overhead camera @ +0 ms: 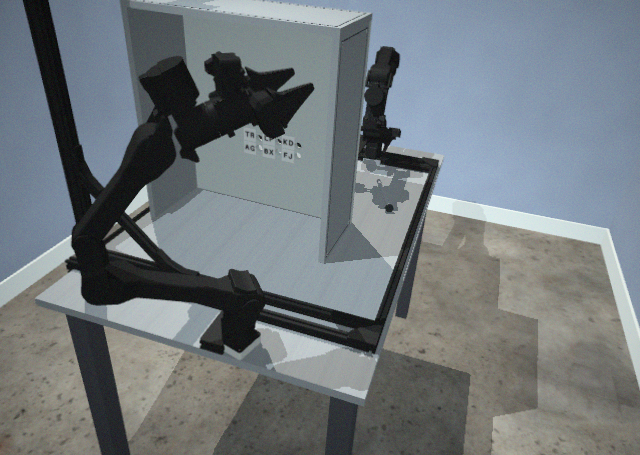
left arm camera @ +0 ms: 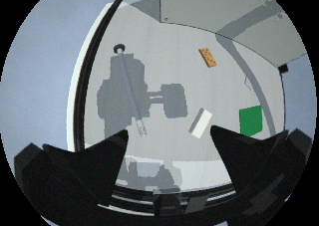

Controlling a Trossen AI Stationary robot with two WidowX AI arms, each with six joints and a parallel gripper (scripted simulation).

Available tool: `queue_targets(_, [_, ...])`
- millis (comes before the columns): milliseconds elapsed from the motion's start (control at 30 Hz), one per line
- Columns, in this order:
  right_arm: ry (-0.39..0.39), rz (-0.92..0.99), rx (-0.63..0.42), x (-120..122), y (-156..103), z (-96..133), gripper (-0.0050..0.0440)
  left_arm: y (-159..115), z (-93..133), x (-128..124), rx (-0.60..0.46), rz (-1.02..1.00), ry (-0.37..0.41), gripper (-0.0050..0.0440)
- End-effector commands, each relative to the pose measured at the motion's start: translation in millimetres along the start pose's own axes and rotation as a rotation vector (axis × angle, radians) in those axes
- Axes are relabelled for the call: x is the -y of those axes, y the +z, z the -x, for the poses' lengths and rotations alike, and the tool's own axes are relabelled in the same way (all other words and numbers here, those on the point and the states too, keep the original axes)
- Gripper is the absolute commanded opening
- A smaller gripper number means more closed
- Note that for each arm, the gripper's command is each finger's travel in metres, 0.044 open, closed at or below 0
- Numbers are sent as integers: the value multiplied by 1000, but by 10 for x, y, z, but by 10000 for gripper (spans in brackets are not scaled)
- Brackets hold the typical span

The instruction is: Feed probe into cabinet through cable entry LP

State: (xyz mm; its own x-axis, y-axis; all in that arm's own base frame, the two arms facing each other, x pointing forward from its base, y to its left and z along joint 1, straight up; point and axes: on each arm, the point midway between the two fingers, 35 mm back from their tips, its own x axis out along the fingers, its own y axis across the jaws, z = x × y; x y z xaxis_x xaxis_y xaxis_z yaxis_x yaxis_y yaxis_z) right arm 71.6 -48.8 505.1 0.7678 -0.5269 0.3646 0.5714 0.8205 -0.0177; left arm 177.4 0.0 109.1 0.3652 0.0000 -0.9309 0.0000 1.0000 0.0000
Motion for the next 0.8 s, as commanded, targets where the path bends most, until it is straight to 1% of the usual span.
queue_targets(0, [148,-53,-114,-146,-247,46,440,-7,-3,0,-3,0,0,440])
queue_targets(100, [289,-86,-223,-287,-475,131,440,-7,-3,0,-3,0,0,440])
queue_targets(233, [482,-104,-367,-462,-758,312,440,-7,-3,0,-3,0,0,440])
queue_targets(300, [482,-104,-367,-462,-758,312,440,-7,-3,0,-3,0,0,440])
queue_targets(367, [573,-103,-430,-528,-880,418,440,-7,-3,0,-3,0,0,440])
queue_targets(400, [597,-101,-447,-544,-912,449,440,-7,-3,0,-3,0,0,440])
queue_targets(633, [606,-101,-453,-550,-923,460,440,7,-3,-5,-7,3,1,440])
queue_targets(767, [606,-101,-453,-550,-923,460,440,88,-9,-35,-28,18,7,440])
